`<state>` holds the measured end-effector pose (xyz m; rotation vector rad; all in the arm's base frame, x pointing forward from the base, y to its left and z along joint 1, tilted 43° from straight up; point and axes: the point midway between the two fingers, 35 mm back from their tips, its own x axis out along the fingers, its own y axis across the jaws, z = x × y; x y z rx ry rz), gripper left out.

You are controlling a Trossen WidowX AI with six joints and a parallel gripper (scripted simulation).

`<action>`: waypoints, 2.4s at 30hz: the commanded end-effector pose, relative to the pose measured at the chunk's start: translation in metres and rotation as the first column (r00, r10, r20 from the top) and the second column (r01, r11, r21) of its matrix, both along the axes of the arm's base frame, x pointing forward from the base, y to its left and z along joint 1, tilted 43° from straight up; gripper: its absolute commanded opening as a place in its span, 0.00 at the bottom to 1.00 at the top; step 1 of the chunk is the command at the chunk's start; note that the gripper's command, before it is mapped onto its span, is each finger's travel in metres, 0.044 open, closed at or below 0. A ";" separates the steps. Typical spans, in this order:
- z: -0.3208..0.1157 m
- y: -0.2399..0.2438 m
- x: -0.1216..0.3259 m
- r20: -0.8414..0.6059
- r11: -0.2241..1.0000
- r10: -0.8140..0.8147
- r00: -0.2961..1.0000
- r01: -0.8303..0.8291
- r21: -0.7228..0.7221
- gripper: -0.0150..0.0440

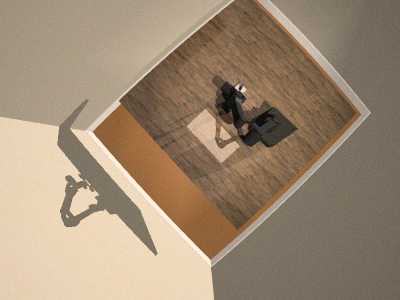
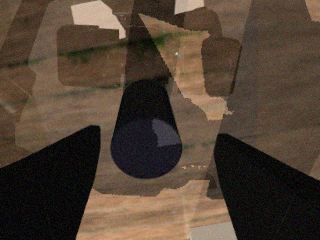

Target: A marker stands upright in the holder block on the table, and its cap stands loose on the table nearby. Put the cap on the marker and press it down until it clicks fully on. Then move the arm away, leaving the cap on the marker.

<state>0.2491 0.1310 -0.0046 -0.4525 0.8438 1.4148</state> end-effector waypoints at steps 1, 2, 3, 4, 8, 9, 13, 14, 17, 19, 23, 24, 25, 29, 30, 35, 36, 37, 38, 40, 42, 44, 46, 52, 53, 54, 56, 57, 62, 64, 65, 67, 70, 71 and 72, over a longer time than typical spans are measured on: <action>-0.005 0.004 -0.004 -0.011 1.000 -0.001 1.000 0.001 0.004 0.66; -0.006 0.006 -0.004 -0.011 1.000 -0.001 1.000 0.001 0.004 0.66; -0.007 0.007 -0.004 -0.011 1.000 -0.001 1.000 0.001 0.004 0.66; -0.008 0.008 -0.004 -0.011 1.000 -0.001 1.000 0.001 0.004 0.66; -0.013 0.012 -0.005 -0.011 1.000 -0.001 1.000 0.001 0.005 0.66; -0.014 0.013 -0.005 -0.011 1.000 -0.001 1.000 0.001 0.005 0.66; -0.018 0.018 -0.006 -0.011 1.000 -0.001 1.000 0.001 0.007 0.66; -0.019 0.019 -0.007 -0.011 1.000 -0.001 1.000 0.001 0.007 0.66; -0.020 0.019 -0.007 -0.011 1.000 -0.001 1.000 0.001 0.007 0.62; -0.020 0.019 -0.007 -0.011 1.000 -0.001 1.000 0.001 0.007 0.53; -0.020 0.019 -0.007 -0.011 1.000 -0.001 1.000 0.001 0.007 0.48; -0.020 0.019 -0.007 -0.011 1.000 -0.001 1.000 0.001 0.007 0.47; -0.020 0.019 -0.007 -0.011 1.000 -0.001 1.000 0.001 0.007 0.46; -0.020 0.019 -0.006 -0.011 1.000 -0.001 1.000 0.001 0.007 0.41; -0.020 0.019 -0.006 -0.011 1.000 -0.001 1.000 0.001 0.007 0.40; -0.015 0.014 0.001 0.005 1.000 -0.023 1.000 0.023 0.016 0.25; -0.014 0.013 0.001 0.006 1.000 -0.025 1.000 0.025 0.016 0.25; -0.013 0.012 0.001 0.006 1.000 -0.024 1.000 0.024 0.016 0.25; -0.013 0.011 0.001 0.006 1.000 -0.024 1.000 0.024 0.015 0.25; -0.011 0.010 0.002 0.005 1.000 -0.023 1.000 0.023 0.014 0.25; -0.009 0.008 0.002 0.004 1.000 -0.022 1.000 0.022 0.013 0.25; -0.006 0.005 0.002 0.003 1.000 -0.020 1.000 0.020 0.011 0.25; -0.003 0.002 0.002 0.002 1.000 -0.018 1.000 0.018 0.010 0.25; 0.006 -0.007 0.001 -0.002 1.000 -0.012 1.000 0.012 0.006 0.25; 0.008 -0.009 0.001 -0.003 1.000 -0.011 1.000 0.011 0.006 0.25; 0.010 -0.010 0.001 -0.004 1.000 -0.010 1.000 0.010 0.005 0.25; 0.013 -0.013 0.000 -0.005 1.000 -0.008 1.000 0.008 0.005 0.25; 0.015 -0.014 0.000 -0.006 1.000 -0.007 1.000 0.007 0.005 0.25; 0.023 -0.021 -0.001 -0.010 1.000 -0.002 1.000 0.002 0.004 0.25; 0.024 -0.022 -0.002 -0.010 1.000 -0.001 1.000 0.001 0.004 0.25; 0.024 -0.023 -0.001 -0.010 1.000 -0.001 1.000 0.001 0.004 0.25; 0.023 -0.027 0.002 -0.009 1.000 -0.002 1.000 0.002 0.001 0.25; 0.020 -0.036 0.008 -0.008 1.000 -0.004 1.000 0.004 -0.005 0.25; 0.019 -0.039 0.011 -0.008 1.000 -0.005 1.000 0.004 -0.007 0.25; 0.018 -0.042 0.013 -0.007 1.000 -0.005 1.000 0.005 -0.009 0.25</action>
